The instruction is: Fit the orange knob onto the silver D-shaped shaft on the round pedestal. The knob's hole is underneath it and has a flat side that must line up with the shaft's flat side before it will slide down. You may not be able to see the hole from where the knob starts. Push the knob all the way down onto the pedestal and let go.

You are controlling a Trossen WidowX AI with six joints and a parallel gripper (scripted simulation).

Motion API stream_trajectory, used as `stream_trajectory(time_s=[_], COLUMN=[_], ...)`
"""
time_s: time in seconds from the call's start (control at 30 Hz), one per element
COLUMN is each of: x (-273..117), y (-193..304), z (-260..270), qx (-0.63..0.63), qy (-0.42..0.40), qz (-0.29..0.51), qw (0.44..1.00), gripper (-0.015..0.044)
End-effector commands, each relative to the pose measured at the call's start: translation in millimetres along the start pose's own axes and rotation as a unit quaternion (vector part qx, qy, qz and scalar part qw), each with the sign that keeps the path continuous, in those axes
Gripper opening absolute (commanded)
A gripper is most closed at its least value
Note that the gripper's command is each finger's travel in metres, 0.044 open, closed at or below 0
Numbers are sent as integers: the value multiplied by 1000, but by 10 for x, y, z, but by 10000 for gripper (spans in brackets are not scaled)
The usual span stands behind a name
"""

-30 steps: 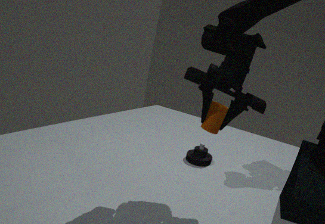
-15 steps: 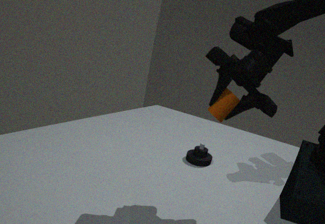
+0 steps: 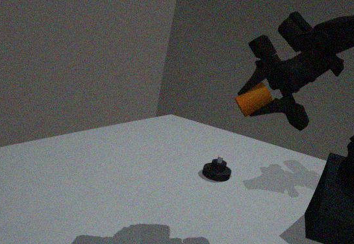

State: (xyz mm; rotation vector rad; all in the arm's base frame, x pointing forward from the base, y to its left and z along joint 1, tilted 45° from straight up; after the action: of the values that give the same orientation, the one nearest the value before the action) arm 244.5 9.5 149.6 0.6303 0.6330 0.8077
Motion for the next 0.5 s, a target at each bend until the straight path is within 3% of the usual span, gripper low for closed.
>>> stream_trajectory(time_s=[0.0, 0.47], x=[-66, -121], y=[36, 65], z=[16, 4], qx=[0, 0], qy=[-32, -72], qz=[5, 11], qw=[999, 997], gripper=[0, 0])
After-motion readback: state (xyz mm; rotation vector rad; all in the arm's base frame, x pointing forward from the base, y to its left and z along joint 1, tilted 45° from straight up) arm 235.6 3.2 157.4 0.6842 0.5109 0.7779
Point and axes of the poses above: the point midway between the two fingers, 35 mm back from their tips, its own x axis out along the fingers, its own z axis across the jaws, y = z × x, the point moved 2 cm from there along -x, back along the fingers, and after that the axes turned 6 degrees about x, right-handed, at the moved point
